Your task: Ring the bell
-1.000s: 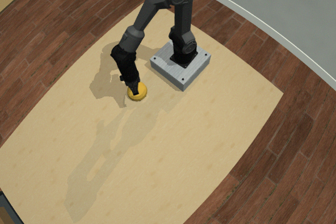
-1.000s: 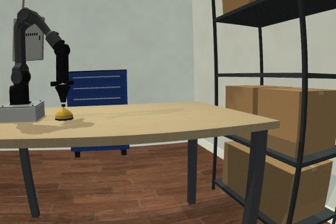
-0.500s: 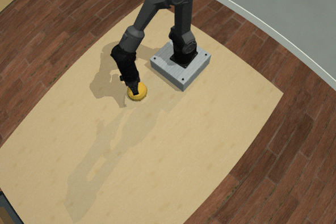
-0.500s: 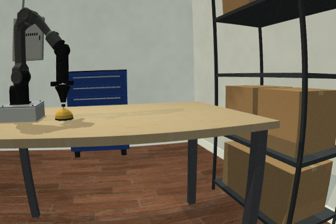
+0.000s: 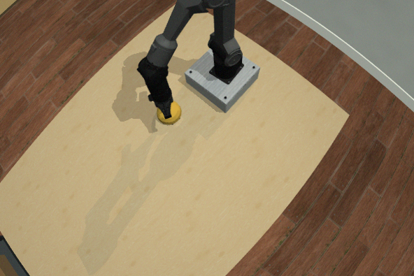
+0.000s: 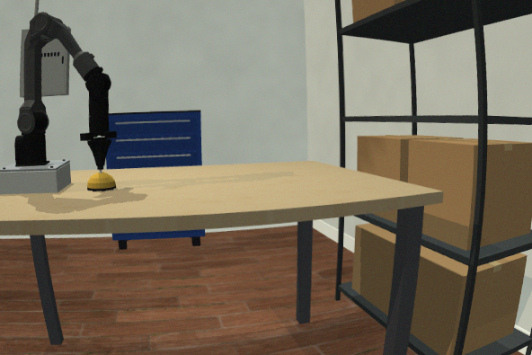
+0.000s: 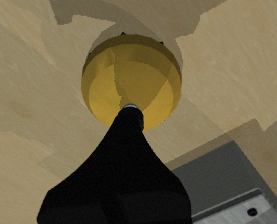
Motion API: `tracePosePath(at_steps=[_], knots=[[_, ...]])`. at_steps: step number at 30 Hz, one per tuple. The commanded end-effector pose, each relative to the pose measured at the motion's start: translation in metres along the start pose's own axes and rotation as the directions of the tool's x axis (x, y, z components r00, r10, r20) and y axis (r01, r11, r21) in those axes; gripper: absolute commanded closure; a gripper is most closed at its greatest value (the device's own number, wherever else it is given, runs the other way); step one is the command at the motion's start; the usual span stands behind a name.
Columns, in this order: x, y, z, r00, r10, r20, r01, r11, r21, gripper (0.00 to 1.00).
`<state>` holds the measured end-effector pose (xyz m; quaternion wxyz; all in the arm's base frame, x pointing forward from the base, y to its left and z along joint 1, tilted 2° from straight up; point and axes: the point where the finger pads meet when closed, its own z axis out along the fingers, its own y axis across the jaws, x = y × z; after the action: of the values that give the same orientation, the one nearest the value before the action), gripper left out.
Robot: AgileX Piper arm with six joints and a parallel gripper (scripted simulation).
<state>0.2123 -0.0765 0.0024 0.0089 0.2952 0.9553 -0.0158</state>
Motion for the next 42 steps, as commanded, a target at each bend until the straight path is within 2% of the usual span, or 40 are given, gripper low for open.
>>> tracePosePath(at_steps=[1, 42], knots=[[0.0008, -0.0006, 0.0007, 1.0, 0.002, -0.002, -0.002, 1.0, 0.001, 1.0], [0.0012, -0.0007, 0.005, 1.0, 0.001, -0.004, -0.001, 1.0, 0.002, 1.0]])
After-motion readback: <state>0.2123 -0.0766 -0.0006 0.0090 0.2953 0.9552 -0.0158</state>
